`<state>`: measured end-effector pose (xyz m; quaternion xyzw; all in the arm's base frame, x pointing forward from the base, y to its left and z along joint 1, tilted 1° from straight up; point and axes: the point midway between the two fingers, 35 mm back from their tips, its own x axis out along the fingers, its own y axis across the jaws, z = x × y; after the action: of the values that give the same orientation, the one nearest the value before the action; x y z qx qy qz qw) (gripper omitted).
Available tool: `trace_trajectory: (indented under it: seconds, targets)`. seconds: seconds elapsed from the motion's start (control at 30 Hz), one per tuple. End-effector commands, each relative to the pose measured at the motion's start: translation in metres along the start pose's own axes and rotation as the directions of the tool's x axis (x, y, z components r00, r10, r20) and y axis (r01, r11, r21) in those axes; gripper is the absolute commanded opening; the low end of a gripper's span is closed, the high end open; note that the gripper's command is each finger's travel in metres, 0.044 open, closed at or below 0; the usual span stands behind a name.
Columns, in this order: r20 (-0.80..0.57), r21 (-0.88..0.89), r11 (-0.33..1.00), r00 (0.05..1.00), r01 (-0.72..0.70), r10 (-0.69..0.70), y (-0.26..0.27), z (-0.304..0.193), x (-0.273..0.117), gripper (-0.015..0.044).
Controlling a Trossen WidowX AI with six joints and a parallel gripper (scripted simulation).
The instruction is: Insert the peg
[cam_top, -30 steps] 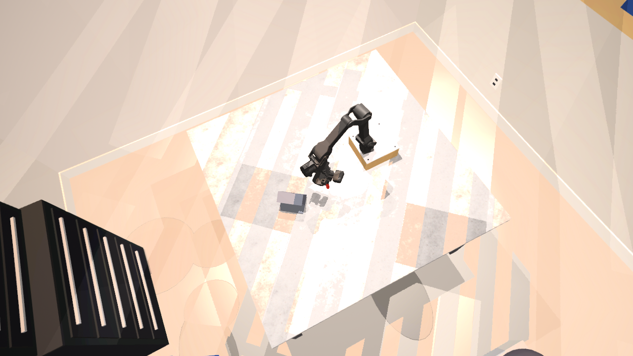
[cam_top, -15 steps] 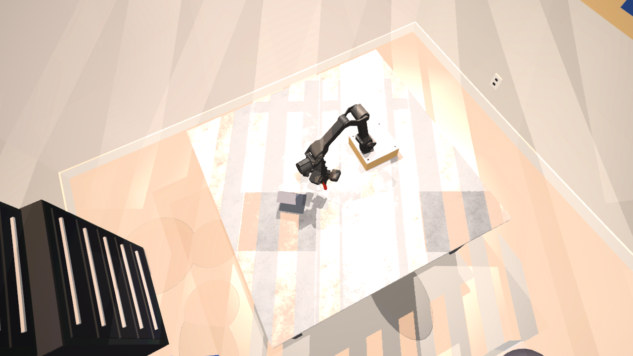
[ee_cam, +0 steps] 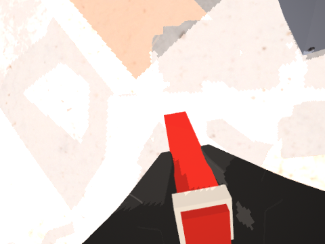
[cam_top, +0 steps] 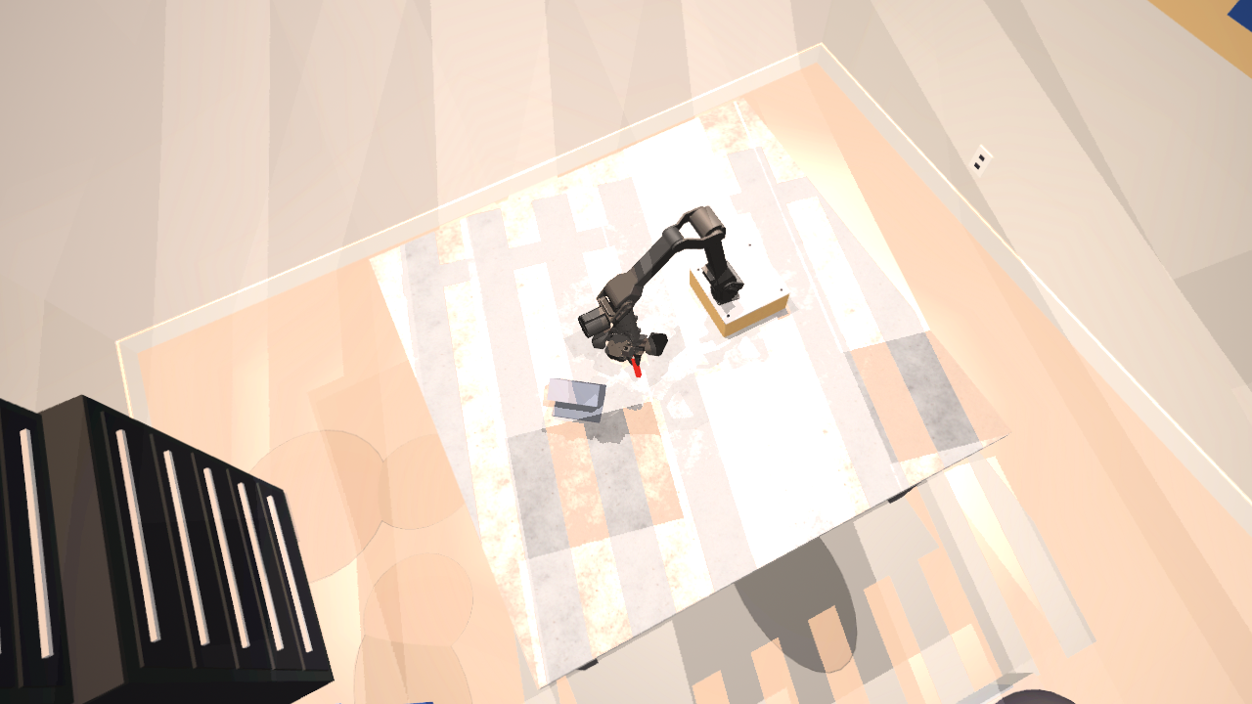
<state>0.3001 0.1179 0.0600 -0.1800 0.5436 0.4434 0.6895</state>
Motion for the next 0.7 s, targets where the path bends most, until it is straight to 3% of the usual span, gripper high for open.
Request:
trace_trajectory:
  seconds: [0.0, 0.67]
  targets:
    - [0.021, -0.008, 1.0, 1.0, -0.013, 0.013, -0.004, 0.0, 0.001, 0.0]
    - [0.144, -0.042, 0.998, 0.988, -0.044, 0.049, -0.027, 0.0, -0.002, 0.0]
